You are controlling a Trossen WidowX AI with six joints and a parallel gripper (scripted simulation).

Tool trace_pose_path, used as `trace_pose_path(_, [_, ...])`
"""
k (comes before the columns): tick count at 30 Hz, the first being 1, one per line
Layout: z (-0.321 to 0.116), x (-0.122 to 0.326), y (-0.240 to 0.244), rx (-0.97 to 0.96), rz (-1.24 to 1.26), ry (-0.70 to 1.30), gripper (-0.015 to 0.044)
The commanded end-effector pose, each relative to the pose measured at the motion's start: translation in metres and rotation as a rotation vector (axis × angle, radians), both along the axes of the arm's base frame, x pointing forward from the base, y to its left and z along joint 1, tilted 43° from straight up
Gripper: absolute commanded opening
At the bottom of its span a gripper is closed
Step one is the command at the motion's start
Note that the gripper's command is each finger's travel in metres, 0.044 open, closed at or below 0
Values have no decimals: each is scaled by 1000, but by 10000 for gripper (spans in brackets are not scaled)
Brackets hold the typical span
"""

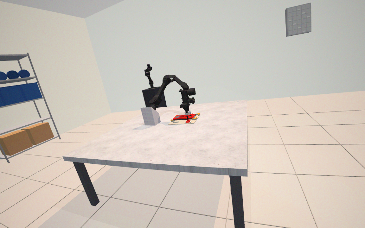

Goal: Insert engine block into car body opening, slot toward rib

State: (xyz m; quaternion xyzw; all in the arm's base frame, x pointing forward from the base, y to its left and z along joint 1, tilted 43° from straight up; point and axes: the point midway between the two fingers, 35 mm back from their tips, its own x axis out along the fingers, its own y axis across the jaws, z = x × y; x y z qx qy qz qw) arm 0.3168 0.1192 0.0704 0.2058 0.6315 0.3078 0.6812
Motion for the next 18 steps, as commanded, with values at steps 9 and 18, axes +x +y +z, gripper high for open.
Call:
trace_pose_path(9, [-2, 0, 3, 5, -2, 4, 158])
trace_pose_path(18, [-3, 0, 4, 5, -2, 4, 158])
